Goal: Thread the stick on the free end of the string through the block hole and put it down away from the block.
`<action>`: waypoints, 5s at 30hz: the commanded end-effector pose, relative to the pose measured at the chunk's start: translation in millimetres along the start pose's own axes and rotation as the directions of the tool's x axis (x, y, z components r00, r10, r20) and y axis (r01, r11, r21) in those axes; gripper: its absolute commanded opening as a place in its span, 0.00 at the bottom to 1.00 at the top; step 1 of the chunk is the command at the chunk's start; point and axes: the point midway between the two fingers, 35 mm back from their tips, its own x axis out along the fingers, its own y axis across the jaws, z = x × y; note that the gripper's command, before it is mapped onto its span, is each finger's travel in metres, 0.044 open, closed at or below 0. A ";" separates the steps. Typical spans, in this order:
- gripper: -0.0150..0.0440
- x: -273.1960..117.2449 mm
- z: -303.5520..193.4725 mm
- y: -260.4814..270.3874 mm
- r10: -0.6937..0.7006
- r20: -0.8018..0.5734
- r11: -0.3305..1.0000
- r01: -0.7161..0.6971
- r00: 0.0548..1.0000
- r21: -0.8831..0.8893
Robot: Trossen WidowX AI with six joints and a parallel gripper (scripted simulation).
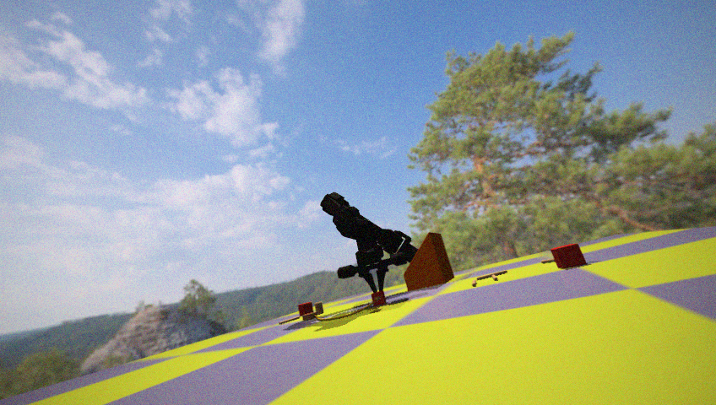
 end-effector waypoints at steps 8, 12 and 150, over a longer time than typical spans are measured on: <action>0.25 0.7 -14.0 2.1 0.000 -0.004 1.000 0.000 1.000 -0.002; 0.25 0.4 -18.6 2.2 0.000 -0.004 1.000 0.000 1.000 -0.003; 1.00 -96.6 -98.7 2.7 -0.007 -0.005 0.999 0.007 1.000 0.052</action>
